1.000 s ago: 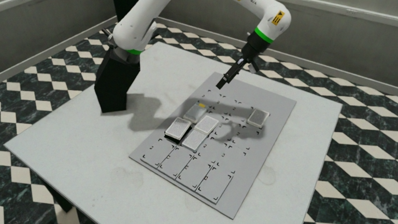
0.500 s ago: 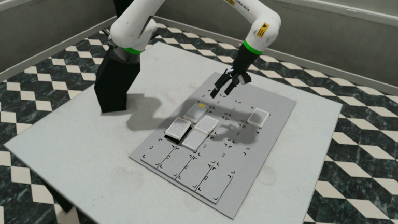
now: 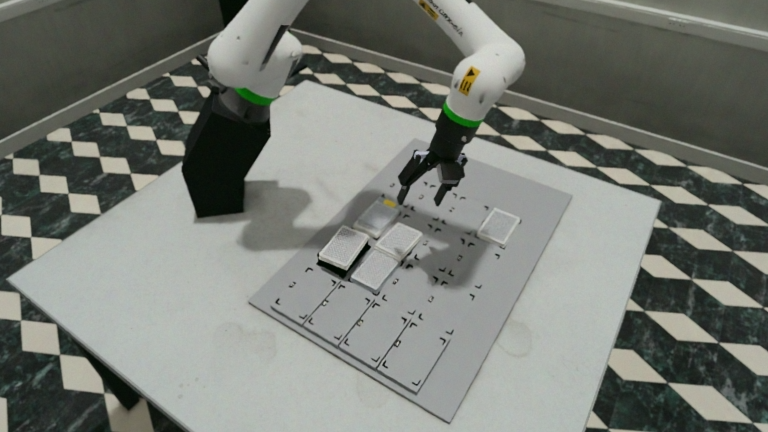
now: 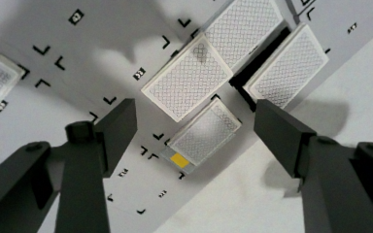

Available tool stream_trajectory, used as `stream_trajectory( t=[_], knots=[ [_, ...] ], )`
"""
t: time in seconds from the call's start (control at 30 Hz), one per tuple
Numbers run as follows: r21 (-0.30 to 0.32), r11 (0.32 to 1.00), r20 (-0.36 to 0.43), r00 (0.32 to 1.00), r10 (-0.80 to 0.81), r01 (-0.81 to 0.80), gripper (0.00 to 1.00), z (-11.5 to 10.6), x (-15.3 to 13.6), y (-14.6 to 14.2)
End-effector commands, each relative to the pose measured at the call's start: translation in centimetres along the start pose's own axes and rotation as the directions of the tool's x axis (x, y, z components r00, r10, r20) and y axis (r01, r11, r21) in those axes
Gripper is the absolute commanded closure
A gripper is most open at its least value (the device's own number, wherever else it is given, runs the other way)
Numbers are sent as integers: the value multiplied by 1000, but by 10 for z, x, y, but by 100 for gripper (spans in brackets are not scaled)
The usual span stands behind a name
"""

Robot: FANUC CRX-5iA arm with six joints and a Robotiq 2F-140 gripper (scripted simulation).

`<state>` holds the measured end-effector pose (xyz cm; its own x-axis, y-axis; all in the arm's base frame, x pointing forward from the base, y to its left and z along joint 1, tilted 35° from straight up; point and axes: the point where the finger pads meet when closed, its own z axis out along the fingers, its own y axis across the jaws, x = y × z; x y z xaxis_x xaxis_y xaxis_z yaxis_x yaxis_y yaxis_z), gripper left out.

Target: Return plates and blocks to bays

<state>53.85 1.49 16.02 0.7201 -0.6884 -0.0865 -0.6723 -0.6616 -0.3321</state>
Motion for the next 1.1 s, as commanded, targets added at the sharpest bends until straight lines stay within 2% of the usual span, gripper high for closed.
stream_trajectory(
  t=[0.0, 0.23, 0.47, 0.53, 0.83, 1.07],
  knots=[
    [42, 995, -11, 996, 88, -88, 30, 9, 5, 0],
    [127, 946, 4, 954, 301, -299, 30, 27, 16, 5],
    [203, 845, 37, 867, 498, -494, 30, 40, 28, 11],
    [203, 845, 37, 867, 498, -494, 30, 40, 28, 11],
    [281, 654, 103, 700, 707, -702, 30, 52, 44, 22],
    [281, 654, 103, 700, 707, -702, 30, 52, 44, 22]
  ],
)
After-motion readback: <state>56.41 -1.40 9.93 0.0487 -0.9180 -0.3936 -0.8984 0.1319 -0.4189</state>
